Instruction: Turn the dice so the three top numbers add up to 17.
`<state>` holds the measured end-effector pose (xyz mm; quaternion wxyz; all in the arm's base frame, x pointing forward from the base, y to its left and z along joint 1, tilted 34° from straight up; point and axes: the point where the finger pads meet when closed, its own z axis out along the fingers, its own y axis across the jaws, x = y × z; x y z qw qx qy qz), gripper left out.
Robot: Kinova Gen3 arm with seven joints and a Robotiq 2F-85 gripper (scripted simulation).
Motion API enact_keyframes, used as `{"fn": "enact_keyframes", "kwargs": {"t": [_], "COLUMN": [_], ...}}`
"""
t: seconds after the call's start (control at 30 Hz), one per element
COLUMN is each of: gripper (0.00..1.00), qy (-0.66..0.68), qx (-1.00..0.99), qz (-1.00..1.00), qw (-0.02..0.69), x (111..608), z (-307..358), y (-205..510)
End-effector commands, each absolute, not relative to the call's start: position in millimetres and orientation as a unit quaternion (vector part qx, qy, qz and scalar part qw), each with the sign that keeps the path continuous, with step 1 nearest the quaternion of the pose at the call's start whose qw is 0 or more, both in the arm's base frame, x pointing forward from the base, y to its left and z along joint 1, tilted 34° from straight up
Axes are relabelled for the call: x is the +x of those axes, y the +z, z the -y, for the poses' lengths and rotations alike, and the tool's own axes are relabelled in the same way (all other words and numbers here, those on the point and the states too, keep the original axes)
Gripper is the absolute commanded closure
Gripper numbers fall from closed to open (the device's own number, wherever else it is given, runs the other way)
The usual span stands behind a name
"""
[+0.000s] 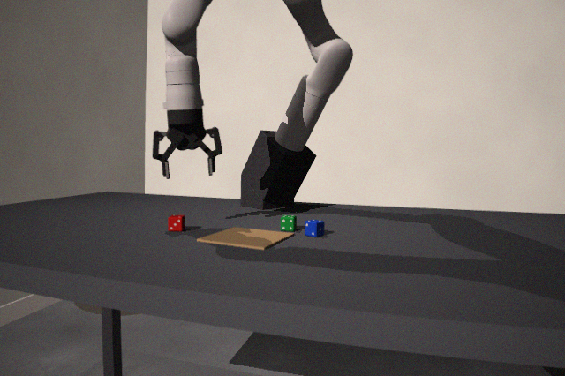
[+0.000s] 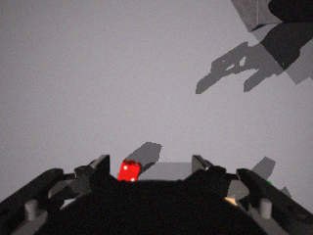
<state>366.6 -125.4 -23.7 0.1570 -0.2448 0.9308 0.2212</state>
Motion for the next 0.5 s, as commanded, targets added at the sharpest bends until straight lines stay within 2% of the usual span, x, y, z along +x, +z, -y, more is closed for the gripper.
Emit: {"fn": "enact_keyframes", "kwargs": {"t": [0.0,0.47], "gripper": [0.0,0.0], "qy": [0.213,0.136], "qx": [-0.289,-0.54], "qz": [-0.917,-0.795], "qw": [0.175,0.242], "x": [366.7,381.8], "z": [127.8,128.7], "y": [-25.9,-28.0]}}
